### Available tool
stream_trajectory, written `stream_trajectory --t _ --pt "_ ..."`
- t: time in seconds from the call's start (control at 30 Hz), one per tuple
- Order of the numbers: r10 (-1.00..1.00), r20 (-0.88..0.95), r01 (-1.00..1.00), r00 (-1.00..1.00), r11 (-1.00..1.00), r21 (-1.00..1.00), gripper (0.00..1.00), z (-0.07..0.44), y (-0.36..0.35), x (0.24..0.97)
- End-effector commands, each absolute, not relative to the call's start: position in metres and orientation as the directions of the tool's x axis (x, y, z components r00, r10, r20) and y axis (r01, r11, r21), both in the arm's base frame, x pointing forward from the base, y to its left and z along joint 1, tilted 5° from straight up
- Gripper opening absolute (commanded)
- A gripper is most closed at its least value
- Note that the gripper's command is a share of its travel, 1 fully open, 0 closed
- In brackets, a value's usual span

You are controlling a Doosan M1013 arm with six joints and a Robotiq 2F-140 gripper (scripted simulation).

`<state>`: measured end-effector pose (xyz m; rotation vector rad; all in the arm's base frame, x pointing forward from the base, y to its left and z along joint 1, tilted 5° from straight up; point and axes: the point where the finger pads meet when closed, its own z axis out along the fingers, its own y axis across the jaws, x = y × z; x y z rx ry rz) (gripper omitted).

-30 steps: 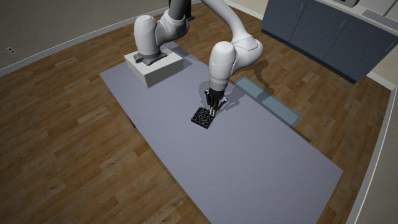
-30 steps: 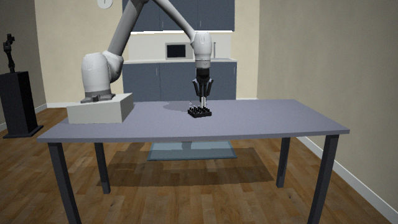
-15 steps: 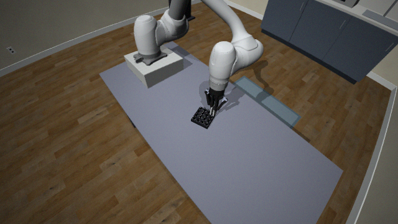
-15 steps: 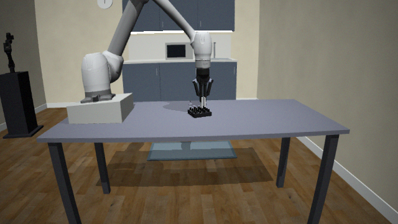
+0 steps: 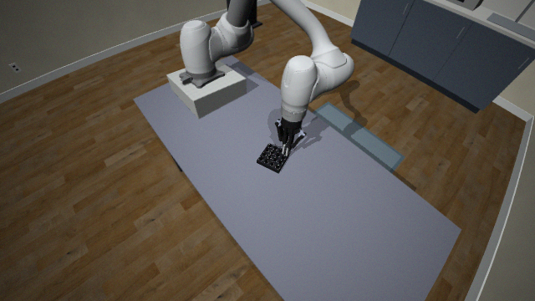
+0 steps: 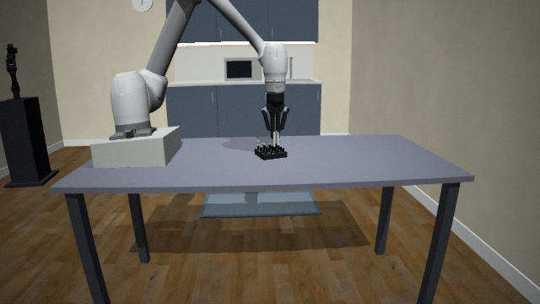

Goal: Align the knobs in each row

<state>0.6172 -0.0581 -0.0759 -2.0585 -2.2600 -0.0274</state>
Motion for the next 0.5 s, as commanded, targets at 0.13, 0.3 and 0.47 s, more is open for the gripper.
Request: stream_trajectory --t 0.13,0.3,0.47 --pt "0.996 0.073 0.997 -0.055 0.058 -0.046 0.05 -0.0758 -0.0581 0.6172" --pt "0.997 0.071 0.999 -0.015 0.019 -0.049 0.05 -0.0758 -0.0581 0.6172" --pt "0.996 0.067 0.997 0.053 -0.050 -0.054 0.05 -0.0758 -0.0581 0.6172"
